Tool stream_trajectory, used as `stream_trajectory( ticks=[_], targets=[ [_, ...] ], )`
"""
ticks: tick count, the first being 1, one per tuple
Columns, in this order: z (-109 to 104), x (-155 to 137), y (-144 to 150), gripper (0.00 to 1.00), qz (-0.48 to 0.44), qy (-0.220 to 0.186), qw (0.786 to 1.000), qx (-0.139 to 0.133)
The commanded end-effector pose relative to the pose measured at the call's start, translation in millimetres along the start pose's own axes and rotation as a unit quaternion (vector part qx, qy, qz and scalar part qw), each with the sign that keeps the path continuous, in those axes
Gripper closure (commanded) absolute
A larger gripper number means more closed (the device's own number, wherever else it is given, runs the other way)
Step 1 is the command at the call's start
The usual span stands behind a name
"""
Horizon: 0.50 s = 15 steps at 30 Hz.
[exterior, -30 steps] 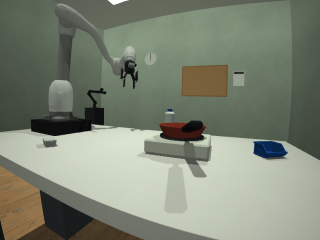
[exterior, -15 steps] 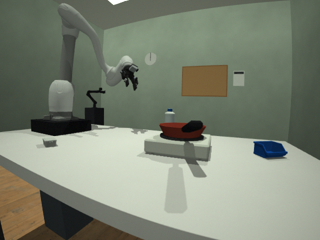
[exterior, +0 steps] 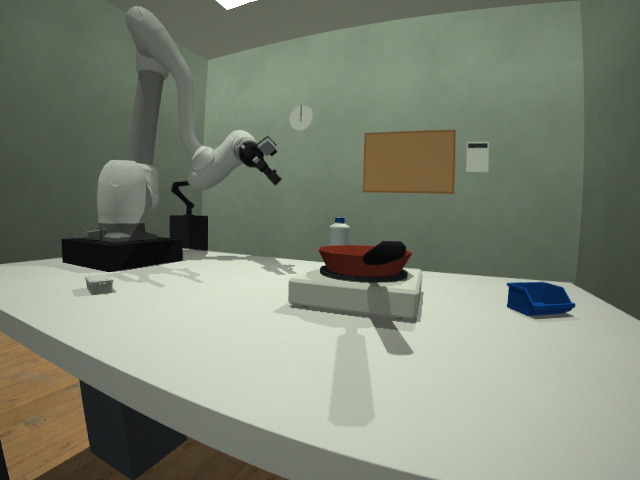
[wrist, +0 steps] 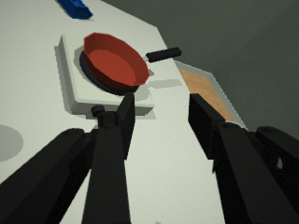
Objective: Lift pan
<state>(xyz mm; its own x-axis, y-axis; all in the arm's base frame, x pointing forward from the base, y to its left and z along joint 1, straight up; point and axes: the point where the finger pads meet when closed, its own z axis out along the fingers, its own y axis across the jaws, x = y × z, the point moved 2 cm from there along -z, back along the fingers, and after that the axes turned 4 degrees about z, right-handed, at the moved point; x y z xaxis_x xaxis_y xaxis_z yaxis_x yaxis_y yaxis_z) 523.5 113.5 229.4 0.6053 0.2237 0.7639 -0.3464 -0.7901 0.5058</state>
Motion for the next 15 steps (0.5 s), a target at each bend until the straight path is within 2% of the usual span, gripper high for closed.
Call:
stream_trajectory(
  ticks=[1, 9, 11, 13, 15],
  targets=[
    [40.8, 0.9, 10.1, 0.59, -0.048, 0.055, 0.997, 0.006],
    [105.3, 2.9, 29.3, 0.59, -0.140, 0.141, 0.980, 0.012],
    [105.3, 2.9, 29.3, 0.59, -0.140, 0.141, 0.980, 0.012],
    [130.8, 5.2, 37.7, 0.59, -0.175, 0.175, 0.969, 0.012],
    [145.5, 5.4, 41.5, 0.59, -0.195, 0.194, 0.961, 0.015]
  ],
)
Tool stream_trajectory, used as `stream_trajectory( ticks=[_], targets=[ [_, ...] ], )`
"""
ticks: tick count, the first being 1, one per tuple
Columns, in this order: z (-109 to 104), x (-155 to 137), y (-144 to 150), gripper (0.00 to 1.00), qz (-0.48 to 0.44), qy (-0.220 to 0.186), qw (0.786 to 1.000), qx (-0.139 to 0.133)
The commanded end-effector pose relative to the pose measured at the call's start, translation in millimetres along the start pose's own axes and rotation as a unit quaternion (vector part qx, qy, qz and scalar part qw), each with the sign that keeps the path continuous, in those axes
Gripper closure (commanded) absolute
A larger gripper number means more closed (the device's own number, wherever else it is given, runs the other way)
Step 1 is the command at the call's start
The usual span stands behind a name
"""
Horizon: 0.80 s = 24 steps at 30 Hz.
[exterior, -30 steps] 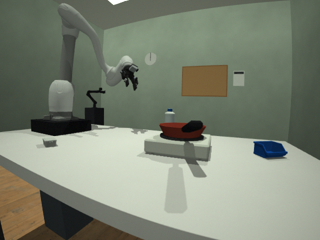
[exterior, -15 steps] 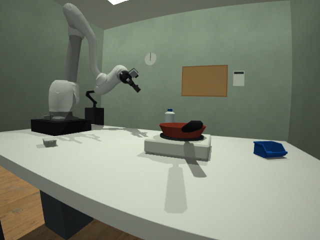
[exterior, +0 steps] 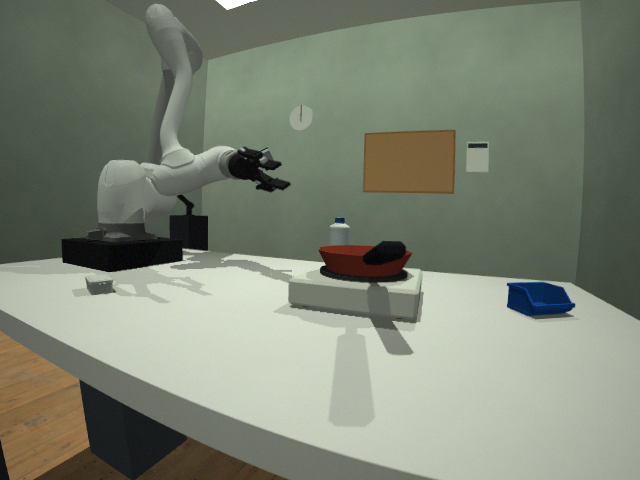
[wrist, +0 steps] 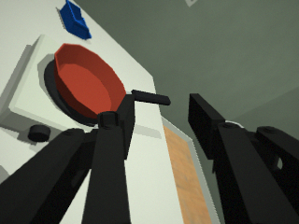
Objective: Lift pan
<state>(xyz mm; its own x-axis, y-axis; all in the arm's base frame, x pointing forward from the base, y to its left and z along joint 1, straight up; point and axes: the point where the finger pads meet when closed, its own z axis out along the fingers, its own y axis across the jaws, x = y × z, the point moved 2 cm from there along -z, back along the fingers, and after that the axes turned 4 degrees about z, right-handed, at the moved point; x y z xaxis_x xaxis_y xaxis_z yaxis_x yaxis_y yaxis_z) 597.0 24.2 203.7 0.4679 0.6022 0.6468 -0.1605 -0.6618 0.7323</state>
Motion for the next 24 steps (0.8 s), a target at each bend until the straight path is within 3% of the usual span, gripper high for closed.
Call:
stream_trajectory(
  ticks=[1, 11, 13, 15, 24],
  targets=[
    [37.5, -12.9, 10.5, 0.59, -0.046, 0.070, 0.996, 0.003],
    [110.6, -32.7, 30.5, 0.59, -0.145, 0.166, 0.975, 0.008],
    [110.6, -32.7, 30.5, 0.59, -0.145, 0.166, 0.975, 0.008],
    [133.6, -39.6, 37.4, 0.59, -0.177, 0.196, 0.964, 0.008],
    [199.6, -60.7, 56.4, 0.59, -0.268, 0.279, 0.922, 0.012]
  ],
)
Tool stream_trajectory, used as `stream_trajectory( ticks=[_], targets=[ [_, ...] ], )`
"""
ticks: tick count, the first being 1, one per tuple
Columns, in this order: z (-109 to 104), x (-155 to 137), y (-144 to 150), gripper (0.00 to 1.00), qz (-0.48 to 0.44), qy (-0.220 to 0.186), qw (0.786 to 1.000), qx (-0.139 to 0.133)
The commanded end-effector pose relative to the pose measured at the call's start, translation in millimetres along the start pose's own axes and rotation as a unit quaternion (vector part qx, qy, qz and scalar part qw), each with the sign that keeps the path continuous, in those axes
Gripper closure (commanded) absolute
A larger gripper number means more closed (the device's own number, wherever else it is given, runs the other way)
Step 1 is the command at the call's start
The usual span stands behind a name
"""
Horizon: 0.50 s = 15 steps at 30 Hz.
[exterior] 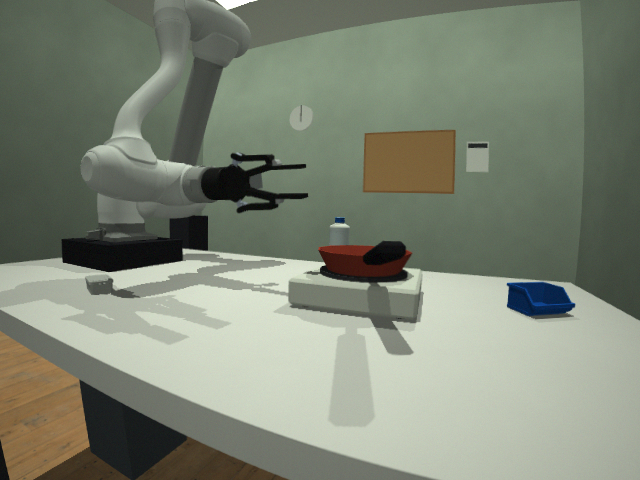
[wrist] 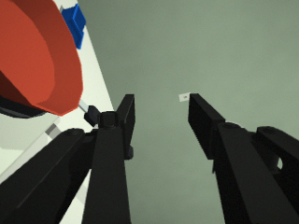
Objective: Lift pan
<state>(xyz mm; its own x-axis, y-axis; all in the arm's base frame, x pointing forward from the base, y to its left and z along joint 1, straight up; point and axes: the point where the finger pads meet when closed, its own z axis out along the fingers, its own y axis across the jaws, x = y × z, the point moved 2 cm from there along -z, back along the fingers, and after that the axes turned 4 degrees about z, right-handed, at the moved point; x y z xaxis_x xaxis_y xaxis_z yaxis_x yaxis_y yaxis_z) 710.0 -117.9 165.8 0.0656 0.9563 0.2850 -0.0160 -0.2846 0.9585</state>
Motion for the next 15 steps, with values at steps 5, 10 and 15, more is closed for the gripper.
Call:
stream_trajectory(
  ticks=[5, 10, 15],
  targets=[
    [47.6, -44.7, 4.2, 0.59, -0.084, 0.099, 0.992, 0.003],
    [78.3, -80.0, 3.3, 0.59, -0.143, 0.152, 0.978, 0.010],
    [104.3, -108.2, 4.9, 0.59, -0.187, 0.197, 0.962, 0.013]
  ],
)
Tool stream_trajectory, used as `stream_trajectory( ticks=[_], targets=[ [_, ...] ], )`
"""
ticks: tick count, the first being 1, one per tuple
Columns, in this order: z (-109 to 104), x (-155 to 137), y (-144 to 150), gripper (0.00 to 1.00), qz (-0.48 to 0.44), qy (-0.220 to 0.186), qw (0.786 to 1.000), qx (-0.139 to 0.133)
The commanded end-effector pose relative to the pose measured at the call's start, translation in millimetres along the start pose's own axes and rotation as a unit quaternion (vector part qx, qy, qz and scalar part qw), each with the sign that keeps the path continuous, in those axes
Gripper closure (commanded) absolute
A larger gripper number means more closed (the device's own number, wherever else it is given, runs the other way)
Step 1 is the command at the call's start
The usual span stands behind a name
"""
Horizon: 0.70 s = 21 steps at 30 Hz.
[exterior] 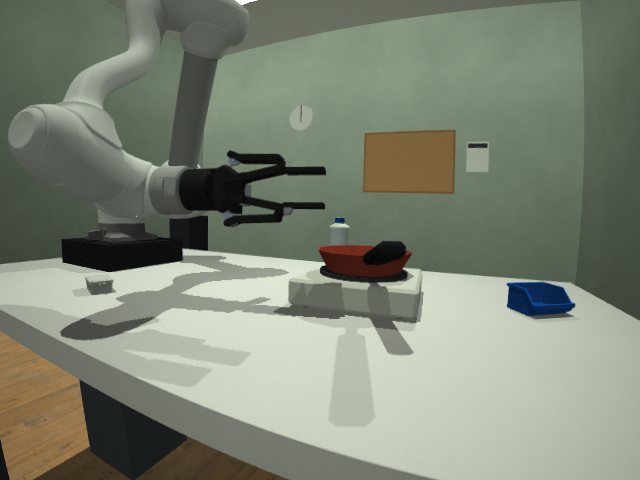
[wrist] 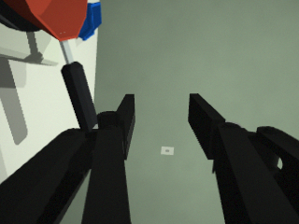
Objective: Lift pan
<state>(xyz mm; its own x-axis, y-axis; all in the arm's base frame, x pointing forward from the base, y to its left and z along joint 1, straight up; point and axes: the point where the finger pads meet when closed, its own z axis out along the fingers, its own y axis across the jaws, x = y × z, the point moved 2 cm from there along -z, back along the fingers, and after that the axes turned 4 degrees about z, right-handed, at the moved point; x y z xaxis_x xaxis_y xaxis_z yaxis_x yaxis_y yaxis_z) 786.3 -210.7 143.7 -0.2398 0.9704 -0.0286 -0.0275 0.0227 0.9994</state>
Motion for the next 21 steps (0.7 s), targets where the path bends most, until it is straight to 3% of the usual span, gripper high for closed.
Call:
stream_trajectory(
  ticks=[1, 21],
  targets=[
    [17.0, -27.5, -6.5, 0.59, -0.039, 0.050, 0.998, 0.004],
    [20.6, -35.2, -10.7, 0.59, -0.056, 0.064, 0.996, 0.002]
  ],
)
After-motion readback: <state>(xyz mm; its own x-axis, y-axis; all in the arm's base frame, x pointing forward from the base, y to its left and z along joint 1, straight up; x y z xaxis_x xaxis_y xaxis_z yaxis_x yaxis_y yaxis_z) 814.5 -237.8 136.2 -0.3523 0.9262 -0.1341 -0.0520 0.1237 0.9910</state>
